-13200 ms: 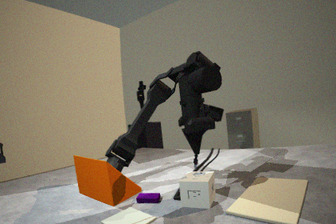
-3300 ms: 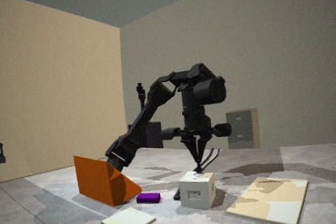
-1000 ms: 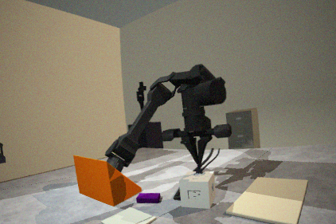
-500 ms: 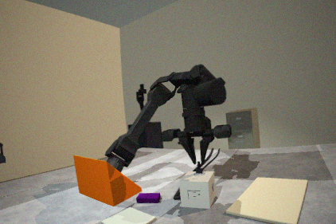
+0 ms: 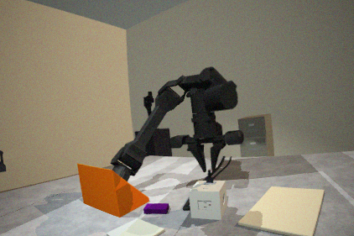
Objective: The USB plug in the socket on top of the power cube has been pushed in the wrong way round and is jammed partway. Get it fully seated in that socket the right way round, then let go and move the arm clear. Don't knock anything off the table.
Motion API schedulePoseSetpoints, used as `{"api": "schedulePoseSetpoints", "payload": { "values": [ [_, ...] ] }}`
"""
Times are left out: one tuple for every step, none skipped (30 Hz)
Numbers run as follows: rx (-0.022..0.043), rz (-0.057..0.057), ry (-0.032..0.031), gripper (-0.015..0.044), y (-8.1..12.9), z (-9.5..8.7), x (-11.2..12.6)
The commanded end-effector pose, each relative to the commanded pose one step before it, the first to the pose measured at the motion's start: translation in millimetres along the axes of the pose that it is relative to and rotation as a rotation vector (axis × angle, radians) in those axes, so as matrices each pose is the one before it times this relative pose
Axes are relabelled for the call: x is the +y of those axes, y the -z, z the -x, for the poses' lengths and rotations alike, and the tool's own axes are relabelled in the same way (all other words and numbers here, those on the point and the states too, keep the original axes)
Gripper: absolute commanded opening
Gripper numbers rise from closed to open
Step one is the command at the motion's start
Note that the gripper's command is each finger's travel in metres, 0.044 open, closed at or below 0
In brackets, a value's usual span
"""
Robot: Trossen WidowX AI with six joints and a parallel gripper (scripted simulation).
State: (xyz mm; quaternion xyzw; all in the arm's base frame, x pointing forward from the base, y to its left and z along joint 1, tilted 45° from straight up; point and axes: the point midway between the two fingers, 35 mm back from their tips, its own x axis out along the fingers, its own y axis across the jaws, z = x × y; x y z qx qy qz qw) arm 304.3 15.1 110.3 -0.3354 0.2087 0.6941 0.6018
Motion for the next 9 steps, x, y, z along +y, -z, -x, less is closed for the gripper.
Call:
{"api": "schedulePoseSetpoints", "payload": {
  "values": [
    [0.00313, 0.0077, 0.00074, 0.0095, 0.12, 4.74, -0.73],
    [0.00003, 0.0000, -0.00002, 0.0095, 0.01, 1.00, 0.00],
    [0.00003, 0.0000, -0.00002, 0.0095, 0.01, 1.00, 0.00],
    [0.00003, 0.0000, -0.00002, 0.0095, 0.01, 1.00, 0.00],
    [0.00003, 0.0000, -0.00002, 0.0095, 0.01, 1.00, 0.00],
    [0.00003, 0.0000, -0.00002, 0.0095, 0.01, 1.00, 0.00],
    [0.00003, 0.0000, -0.00002, 0.0095, 0.01, 1.00, 0.00],
    [0.00003, 0.0000, -0.00002, 0.0095, 0.01, 1.00, 0.00],
    [0.00003, 0.0000, -0.00002, 0.0095, 0.01, 1.00, 0.00]
  ]
}}
